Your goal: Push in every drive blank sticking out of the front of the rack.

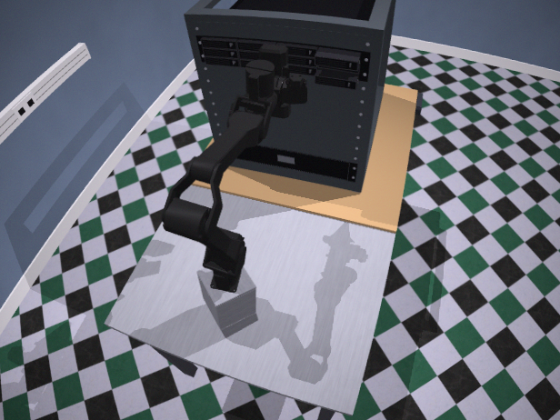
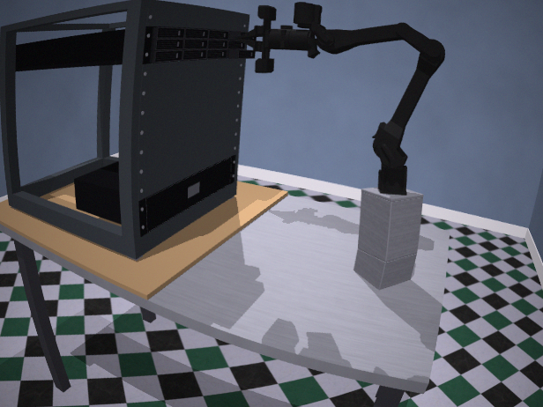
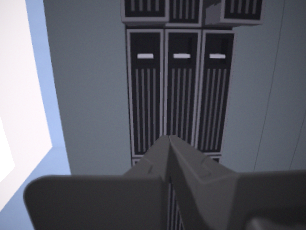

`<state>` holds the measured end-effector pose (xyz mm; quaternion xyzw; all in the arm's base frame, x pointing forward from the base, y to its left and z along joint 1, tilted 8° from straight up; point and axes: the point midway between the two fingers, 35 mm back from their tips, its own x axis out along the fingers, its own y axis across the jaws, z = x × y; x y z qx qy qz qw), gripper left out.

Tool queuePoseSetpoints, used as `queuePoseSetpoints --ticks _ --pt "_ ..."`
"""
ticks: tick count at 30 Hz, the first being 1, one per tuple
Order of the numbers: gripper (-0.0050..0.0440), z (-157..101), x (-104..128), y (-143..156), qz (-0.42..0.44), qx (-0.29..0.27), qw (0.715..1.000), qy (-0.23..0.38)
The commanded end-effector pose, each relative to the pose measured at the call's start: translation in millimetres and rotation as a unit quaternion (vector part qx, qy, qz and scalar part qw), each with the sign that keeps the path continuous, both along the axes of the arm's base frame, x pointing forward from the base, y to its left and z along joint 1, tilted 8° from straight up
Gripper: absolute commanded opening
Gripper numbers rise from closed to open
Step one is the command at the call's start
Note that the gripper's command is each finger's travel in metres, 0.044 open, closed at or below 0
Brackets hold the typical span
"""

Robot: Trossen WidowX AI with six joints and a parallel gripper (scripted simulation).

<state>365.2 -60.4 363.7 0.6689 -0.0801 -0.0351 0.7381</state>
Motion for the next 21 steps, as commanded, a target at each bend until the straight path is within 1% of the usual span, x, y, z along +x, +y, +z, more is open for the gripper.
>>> queuePoseSetpoints --ticks 1,8,14,21 --pt "-0.005 22.0 -7.6 -7.4 0.005 -0.001 1.0 -0.016" --pt "-0.005 22.7 -7.8 -8.3 0.005 -0.001 1.0 -0.016" --pt "-0.005 24.3 7.4 -10.7 0.005 -0.001 1.0 -0.016" --pt "-0.005 24.5 8.7 -10.8 0.005 -0.001 1.0 -0.016"
